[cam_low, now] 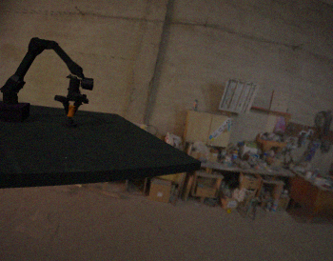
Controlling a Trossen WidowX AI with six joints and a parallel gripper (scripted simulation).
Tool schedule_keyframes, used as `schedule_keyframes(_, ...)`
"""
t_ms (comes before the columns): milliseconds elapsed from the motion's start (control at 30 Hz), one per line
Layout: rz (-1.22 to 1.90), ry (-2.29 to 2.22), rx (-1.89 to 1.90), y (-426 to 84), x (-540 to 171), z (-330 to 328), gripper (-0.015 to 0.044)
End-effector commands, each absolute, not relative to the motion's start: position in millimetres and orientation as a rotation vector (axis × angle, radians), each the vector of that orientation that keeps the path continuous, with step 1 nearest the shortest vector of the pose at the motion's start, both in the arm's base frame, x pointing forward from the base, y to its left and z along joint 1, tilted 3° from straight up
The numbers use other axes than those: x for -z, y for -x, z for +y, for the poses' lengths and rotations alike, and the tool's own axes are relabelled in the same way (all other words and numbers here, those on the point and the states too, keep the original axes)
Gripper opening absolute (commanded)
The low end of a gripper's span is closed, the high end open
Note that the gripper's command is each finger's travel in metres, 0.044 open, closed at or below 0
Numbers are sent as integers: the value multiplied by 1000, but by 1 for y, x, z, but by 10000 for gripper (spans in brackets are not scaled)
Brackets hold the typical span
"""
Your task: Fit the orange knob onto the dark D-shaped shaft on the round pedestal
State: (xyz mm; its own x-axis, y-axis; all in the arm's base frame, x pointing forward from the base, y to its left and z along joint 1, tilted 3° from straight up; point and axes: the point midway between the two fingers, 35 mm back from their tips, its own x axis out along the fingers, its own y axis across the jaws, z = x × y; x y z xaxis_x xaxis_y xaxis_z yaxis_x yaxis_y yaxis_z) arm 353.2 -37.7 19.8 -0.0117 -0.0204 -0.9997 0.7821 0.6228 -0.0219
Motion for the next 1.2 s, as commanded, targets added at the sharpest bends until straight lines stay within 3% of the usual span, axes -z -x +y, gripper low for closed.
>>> schedule_keyframes(0,1449,-684,727,-354,-19,-39,0)
schedule_keyframes(833,1449,-684,727,-348,-24,-38,0)
schedule_keyframes(1167,1384,-844,887,-351,-22,-38,0)
